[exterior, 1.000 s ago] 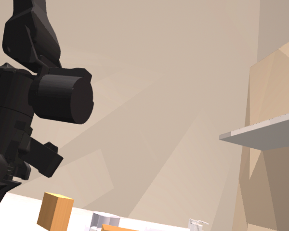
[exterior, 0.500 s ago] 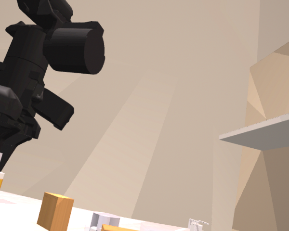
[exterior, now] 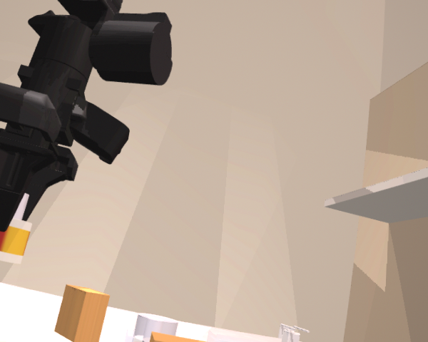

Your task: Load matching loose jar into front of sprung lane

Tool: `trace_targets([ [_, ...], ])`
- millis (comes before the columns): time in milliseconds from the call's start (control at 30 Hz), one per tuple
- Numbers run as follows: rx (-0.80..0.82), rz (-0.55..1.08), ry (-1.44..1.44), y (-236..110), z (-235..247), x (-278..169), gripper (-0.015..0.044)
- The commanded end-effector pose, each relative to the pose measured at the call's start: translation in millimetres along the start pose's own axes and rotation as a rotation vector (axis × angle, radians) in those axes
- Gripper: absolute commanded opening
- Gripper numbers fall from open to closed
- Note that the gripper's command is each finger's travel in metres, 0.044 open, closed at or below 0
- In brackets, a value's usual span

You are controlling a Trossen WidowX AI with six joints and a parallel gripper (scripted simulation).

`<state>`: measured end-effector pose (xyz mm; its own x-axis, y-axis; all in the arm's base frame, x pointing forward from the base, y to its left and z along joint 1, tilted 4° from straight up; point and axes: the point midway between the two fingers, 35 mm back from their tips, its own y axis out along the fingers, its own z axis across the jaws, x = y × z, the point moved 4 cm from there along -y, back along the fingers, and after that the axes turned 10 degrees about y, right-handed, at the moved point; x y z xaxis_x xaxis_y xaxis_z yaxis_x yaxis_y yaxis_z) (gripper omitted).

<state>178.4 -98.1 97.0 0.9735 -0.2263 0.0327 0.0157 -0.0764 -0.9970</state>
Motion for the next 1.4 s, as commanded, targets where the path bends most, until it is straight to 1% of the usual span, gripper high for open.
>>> trace_targets([
  [0, 0.003, -0.003, 0.005, 3, 10, 16, 0.0000],
  [467, 0.010, -0.007, 0.016, 22, 66, 67, 0.0000],
  [867, 0.013, -0.010, 0.025, 46, 128, 93, 0.0000],
  [1033, 0.014, -0.010, 0.025, 50, 129, 93, 0.0000],
  [1233, 0.013, -0.009, 0.025, 69, 129, 93, 0.0000],
  [1367, 0.013, -0.009, 0.025, 70, 129, 93, 0.0000],
])
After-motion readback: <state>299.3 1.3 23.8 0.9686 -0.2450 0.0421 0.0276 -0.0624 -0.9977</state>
